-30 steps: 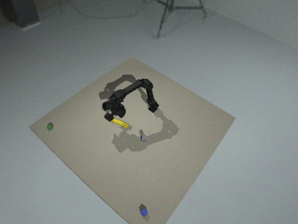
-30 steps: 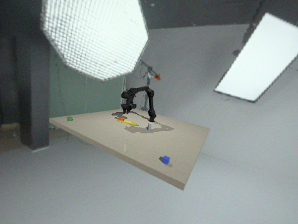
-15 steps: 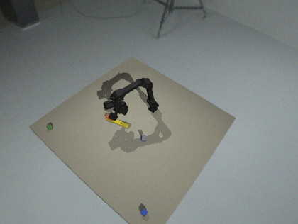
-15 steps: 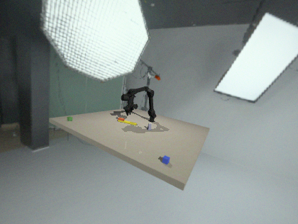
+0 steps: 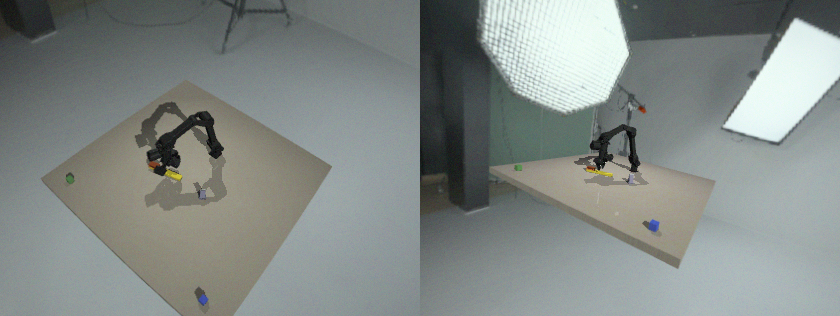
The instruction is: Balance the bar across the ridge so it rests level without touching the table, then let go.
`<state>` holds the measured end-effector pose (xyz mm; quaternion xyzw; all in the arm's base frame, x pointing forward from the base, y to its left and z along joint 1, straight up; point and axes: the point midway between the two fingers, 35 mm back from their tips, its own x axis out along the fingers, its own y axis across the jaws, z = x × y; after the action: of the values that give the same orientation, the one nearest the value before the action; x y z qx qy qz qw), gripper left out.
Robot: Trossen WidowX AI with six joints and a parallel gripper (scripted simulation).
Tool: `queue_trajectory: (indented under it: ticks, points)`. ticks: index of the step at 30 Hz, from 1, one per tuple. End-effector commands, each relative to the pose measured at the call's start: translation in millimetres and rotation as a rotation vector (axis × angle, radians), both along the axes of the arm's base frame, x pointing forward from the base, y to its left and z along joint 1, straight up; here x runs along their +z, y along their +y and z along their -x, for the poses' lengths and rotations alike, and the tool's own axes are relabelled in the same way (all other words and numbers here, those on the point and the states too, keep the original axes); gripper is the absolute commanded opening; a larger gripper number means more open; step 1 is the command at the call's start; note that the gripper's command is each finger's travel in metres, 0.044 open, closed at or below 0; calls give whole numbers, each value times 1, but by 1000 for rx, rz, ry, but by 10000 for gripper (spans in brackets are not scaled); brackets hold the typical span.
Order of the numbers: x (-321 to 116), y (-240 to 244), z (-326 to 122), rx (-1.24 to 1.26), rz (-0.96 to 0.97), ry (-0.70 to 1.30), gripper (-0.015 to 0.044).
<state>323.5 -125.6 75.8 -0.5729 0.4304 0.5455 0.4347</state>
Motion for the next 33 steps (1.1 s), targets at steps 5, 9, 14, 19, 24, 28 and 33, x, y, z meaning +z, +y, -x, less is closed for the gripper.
queue_trajectory:
  ticks: [5, 9, 14, 19, 24, 28, 33]
  points:
    - [-13, 1, 1, 6, -7, 4, 315]
    - [-20, 1, 1, 6, -7, 4, 315]
    - [-26, 1, 1, 6, -7, 4, 315]
    - [-26, 1, 1, 6, -7, 4, 315]
    - [-26, 1, 1, 6, -7, 4, 315]
    - [-25, 0, 1, 0, -3, 6, 289]
    - [-25, 0, 1, 0, -3, 6, 157]
